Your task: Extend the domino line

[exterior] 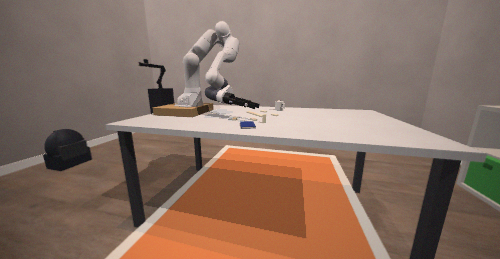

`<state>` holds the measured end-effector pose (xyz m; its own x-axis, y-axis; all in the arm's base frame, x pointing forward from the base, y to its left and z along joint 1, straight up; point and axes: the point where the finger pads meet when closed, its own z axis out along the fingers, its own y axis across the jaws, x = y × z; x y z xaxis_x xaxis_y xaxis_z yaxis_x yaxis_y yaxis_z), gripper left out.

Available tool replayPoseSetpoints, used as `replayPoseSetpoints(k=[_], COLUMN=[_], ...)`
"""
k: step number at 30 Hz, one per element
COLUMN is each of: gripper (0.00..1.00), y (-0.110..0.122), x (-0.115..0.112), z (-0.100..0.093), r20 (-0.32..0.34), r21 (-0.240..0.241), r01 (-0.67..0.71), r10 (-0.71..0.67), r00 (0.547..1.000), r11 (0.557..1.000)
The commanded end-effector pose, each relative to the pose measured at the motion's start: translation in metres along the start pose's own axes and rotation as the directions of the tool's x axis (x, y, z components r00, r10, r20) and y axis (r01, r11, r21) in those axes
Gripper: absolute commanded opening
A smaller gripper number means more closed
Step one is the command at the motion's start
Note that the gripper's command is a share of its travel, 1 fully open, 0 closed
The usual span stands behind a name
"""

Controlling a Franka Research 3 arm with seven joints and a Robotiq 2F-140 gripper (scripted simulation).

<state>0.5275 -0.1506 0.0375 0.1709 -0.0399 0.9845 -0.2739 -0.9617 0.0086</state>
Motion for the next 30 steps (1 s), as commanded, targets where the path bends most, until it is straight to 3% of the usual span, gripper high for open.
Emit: replayPoseSetpoints(k=[1, 9, 17, 24, 26, 30], gripper=[0.33, 0.33, 0.33, 0.33, 0.33, 0.33], y=[0.0, -0.001, 0.001, -0.08, -0.08, -0.119], x=[0.002, 0.016, 0.052, 0.137, 0.137, 0.2], z=[0.004, 0.018, 0.046, 0.069, 0.069, 0.075], r20=[0.005, 0.006, 0.005, -0.198, -0.198, -0.324], r21=[0.0, 0.001, 0.0, 0.054, 0.054, 0.054], r01=[-0.007, -0.009, -0.005, -0.032, -0.032, -0.064], r10=[0.007, 0.009, 0.005, 0.042, 0.042, 0.078], r00=[1.0, 1.0, 1.0, 0.979, 0.979, 0.943], r11=[1.0, 1.0, 1.0, 0.998, 0.998, 0.997])
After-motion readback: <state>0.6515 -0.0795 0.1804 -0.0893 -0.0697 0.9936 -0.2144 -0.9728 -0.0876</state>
